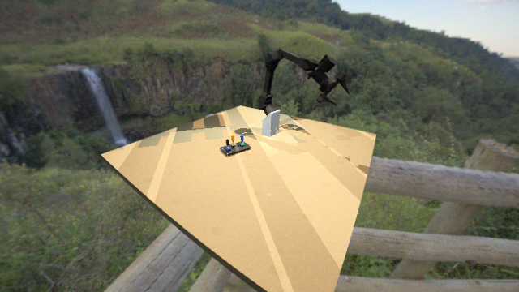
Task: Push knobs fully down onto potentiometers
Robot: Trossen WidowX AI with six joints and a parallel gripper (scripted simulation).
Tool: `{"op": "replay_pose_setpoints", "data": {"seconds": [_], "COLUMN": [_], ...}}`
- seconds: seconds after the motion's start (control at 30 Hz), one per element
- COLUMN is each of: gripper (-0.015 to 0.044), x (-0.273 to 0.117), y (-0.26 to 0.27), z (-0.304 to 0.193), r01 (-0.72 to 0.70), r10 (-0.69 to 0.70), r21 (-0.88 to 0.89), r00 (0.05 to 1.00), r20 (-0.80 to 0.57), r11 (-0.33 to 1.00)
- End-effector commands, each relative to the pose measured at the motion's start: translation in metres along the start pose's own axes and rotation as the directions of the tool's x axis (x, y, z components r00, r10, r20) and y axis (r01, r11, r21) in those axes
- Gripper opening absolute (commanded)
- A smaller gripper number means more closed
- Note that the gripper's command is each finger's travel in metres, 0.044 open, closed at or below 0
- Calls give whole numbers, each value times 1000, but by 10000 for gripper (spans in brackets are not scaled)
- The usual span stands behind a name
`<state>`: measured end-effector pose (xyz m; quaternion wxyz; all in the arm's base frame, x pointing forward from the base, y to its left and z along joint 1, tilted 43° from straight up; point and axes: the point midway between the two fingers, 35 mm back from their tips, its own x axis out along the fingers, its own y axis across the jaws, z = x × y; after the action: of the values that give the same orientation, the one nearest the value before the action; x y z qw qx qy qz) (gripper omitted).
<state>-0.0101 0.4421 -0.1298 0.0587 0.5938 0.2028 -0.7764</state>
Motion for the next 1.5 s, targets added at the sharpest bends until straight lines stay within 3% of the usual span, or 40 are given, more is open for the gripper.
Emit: {"op": "replay_pose_setpoints", "data": {"seconds": [0.0,0.47,1.0,1.47], "gripper": [374,6,0,0], "x": [0,-27,-62,-93], "y": [0,35,85,134], "z": [-1,-46,-90,-119], "r01": [-1,-22,47,179], "r10": [1,68,170,270], "r21": [6,443,837,977], "r00": [1000,994,972,941], "r20": [-1,-88,-165,-205], "r11": [1000,896,545,119]}}
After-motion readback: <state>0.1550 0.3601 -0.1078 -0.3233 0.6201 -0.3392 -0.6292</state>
